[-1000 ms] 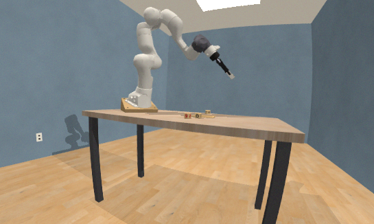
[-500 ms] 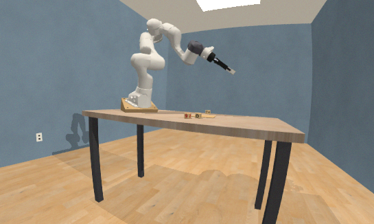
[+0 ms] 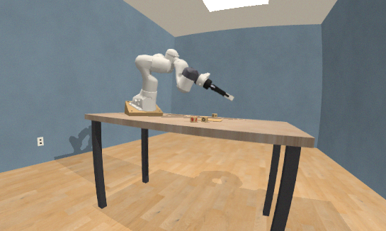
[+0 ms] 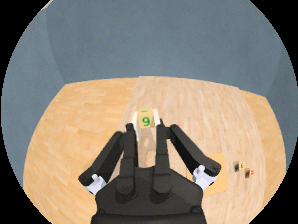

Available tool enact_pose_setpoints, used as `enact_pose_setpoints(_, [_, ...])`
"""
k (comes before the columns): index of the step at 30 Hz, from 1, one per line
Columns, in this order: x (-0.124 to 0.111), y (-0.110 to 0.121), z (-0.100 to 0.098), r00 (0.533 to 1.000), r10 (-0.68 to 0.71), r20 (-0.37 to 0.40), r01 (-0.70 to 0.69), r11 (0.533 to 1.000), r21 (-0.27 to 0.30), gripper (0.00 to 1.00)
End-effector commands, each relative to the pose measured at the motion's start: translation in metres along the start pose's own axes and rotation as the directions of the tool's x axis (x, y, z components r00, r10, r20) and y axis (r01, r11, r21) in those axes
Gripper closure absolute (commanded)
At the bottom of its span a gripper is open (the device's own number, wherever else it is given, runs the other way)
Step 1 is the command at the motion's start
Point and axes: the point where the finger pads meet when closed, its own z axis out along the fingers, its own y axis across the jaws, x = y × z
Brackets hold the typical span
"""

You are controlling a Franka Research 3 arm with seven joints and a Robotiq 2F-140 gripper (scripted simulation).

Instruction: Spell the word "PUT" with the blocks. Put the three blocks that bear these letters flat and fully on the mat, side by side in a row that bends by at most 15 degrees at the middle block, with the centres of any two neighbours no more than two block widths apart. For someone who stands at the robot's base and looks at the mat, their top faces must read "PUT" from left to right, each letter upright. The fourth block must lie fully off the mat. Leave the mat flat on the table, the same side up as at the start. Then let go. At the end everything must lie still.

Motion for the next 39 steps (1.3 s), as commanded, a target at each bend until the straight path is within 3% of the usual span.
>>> enact_pose_setpoints(1, [-0.036, 0.003, -0.011, 1.000, 0.022, -0.015, -0.021, 0.997, 0.072, 0.84])
enact_pose_setpoints(4, [-0.072, 0.020, -0.015, 1.000, 0.007, 0.019, -0.008, 0.998, 0.065, 0.84])
enact_pose_setpoints(8, [-0.096, 0.031, -0.019, 0.999, 0.000, 0.044, -0.003, 0.998, 0.060, 0.84])
enact_pose_setpoints(27, [-0.109, 0.033, -0.014, 0.999, -0.002, 0.047, -0.001, 0.998, 0.059, 0.84])
enact_pose_setpoints(39, [-0.139, 0.032, 0.002, 0.999, -0.002, 0.047, -0.001, 0.998, 0.059, 0.84])
